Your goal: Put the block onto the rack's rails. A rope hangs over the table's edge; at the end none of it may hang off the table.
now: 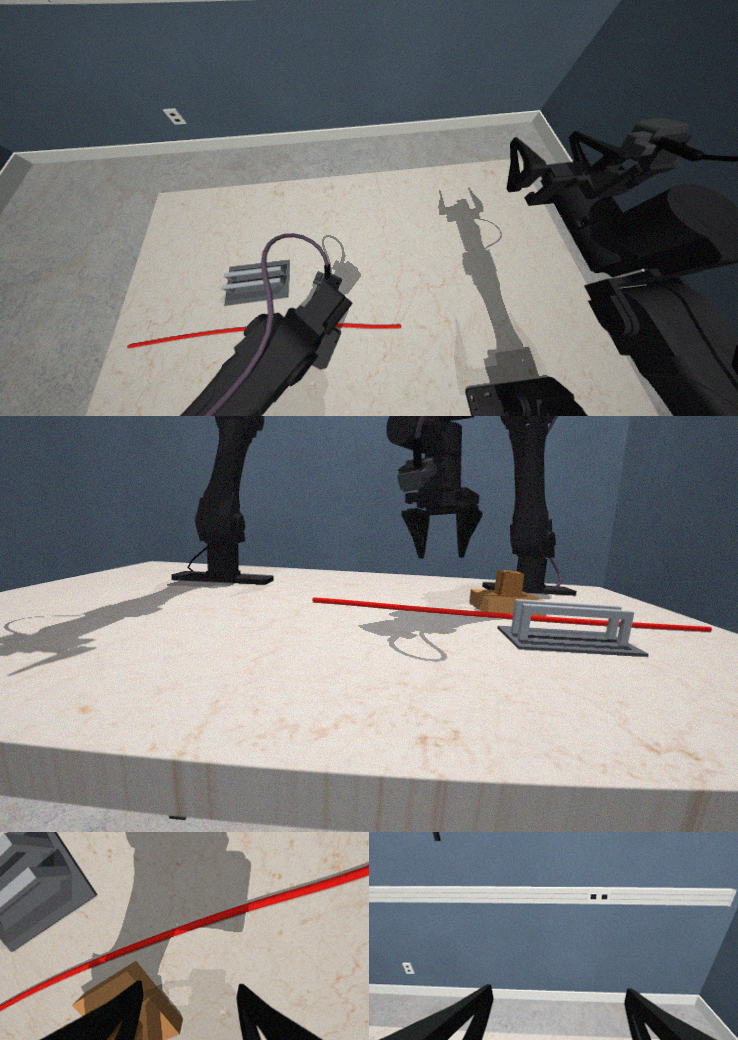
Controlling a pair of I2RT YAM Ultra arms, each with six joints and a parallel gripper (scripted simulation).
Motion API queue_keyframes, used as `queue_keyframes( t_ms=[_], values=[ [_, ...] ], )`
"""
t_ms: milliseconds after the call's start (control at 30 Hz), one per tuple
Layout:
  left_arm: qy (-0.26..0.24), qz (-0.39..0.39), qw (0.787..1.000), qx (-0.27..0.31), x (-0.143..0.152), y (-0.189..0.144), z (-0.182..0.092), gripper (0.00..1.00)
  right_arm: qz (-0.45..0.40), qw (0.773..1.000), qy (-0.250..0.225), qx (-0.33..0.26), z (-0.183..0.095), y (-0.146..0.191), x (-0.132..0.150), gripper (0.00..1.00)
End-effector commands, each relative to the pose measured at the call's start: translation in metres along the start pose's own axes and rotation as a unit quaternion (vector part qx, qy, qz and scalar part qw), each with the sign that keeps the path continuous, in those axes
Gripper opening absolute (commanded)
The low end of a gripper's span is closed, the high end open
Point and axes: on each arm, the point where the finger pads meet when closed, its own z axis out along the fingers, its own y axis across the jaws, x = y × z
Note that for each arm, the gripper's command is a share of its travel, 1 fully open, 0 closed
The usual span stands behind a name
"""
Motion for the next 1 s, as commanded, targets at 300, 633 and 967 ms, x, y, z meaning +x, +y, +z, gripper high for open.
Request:
queue_keyframes(
  t_ms=[300, 633, 967],
  values=[
    [-0.068, -0.115, 0.991, -0.009, 0.010, 0.031, -0.015, 0.70, -0.005, 0.999, -0.042, 0.013, -0.011, -0.008, -0.039, 1.00],
    [-0.085, -0.213, 0.973, -0.017, 0.050, 0.057, -0.010, 0.70, -0.005, 0.999, -0.042, 0.013, -0.011, -0.008, -0.039, 1.00],
    [-0.105, -0.280, 0.954, -0.018, 0.074, 0.072, -0.002, 0.70, -0.005, 0.999, -0.042, 0.013, -0.011, -0.008, -0.039, 1.00]
  ],
)
